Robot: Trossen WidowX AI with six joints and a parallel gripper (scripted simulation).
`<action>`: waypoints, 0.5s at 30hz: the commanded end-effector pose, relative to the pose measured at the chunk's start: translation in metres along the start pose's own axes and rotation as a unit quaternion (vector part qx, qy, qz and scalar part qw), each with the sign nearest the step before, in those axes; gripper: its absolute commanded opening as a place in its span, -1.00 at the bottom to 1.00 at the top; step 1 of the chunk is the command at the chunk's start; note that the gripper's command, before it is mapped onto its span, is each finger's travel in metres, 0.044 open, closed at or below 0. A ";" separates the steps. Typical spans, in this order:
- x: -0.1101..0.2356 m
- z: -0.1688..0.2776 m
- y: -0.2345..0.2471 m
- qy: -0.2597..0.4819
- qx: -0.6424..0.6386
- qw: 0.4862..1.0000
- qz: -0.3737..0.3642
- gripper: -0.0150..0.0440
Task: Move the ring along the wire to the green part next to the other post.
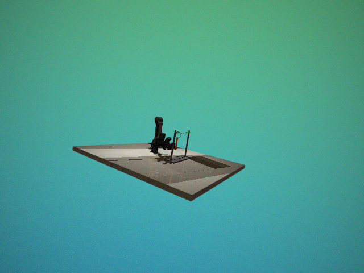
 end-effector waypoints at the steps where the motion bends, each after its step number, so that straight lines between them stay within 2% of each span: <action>1: -0.007 -0.002 -0.001 -0.003 -0.001 1.000 0.002 0.05; 15: -0.028 -0.001 0.003 -0.004 -0.001 1.000 0.002 0.05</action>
Point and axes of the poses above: the point midway between the two fingers, 35 mm back from their tips, its own x axis back along the fingers, its own y axis across the jaws, z = x × y, the point moved 2 cm from there along x, back along the fingers, and after that the axes turned 14 degrees about x, right-handed, at the moved point
